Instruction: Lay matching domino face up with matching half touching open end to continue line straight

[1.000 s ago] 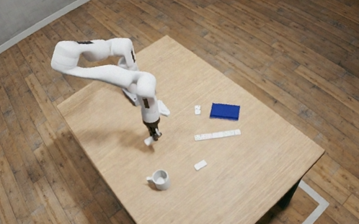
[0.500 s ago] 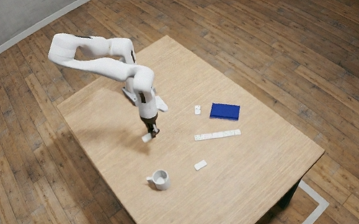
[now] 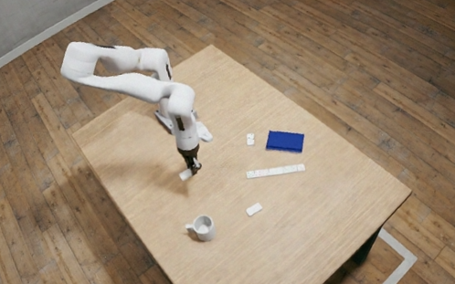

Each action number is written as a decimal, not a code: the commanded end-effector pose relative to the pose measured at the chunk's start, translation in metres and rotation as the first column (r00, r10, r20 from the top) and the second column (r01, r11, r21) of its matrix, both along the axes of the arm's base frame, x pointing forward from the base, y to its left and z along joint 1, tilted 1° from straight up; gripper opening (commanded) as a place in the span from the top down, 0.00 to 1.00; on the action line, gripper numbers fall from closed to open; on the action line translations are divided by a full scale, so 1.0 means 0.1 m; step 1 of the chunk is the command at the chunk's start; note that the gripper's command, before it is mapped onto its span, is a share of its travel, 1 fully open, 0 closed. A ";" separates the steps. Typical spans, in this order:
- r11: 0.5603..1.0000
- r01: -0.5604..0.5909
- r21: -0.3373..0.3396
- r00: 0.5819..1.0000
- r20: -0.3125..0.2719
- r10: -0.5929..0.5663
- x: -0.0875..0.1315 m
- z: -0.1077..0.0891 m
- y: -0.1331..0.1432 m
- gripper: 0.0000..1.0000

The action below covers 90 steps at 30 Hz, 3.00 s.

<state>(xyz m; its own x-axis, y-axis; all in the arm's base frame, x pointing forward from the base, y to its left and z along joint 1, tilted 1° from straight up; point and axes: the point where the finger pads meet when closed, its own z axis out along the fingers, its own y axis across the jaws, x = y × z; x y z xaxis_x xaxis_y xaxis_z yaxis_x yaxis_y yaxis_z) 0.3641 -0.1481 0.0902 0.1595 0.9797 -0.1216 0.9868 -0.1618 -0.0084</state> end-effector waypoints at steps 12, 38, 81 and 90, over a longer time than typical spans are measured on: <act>0.997 0.055 0.054 0.997 0.055 -0.058 -0.01 0.03 0.01 0.69; 0.867 0.265 0.422 0.855 0.313 -0.414 -0.05 0.04 -0.07 0.69; 0.330 0.178 0.927 0.275 0.275 -0.921 -0.16 0.07 -0.20 0.69; 0.244 0.119 0.962 0.182 0.221 -0.958 -0.17 0.08 -0.21 0.69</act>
